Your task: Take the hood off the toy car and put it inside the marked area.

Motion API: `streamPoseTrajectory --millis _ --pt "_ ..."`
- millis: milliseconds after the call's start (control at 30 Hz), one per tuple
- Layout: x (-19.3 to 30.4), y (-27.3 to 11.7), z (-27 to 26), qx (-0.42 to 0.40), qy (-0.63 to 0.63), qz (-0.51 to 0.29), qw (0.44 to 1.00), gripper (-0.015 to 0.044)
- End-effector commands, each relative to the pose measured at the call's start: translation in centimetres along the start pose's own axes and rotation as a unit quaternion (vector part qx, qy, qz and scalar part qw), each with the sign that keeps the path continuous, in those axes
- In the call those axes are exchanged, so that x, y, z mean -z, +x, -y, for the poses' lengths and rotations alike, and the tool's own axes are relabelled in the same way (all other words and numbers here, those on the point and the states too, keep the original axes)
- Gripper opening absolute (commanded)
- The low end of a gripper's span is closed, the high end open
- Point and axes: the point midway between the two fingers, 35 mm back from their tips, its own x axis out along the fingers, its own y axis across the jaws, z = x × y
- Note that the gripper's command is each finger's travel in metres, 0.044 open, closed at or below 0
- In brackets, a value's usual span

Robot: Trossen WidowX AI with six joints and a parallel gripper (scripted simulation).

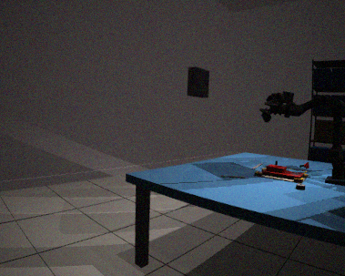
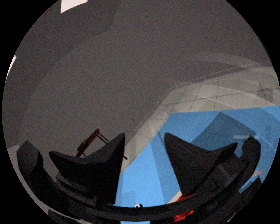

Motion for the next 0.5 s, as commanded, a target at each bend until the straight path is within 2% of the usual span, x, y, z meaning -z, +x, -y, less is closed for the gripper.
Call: streamPoseTrajectory --millis 0,233,467 --pt "0.0 0.1 0.1 0.002 0.002 0.001 1.0 0.0247" --pt "1.4 3.0 4.1 0.095 0.088 0.02 0.991 0.0431" --pt "5.8 4.9 8.0 0.228 0.129 -0.021 0.965 0.044"
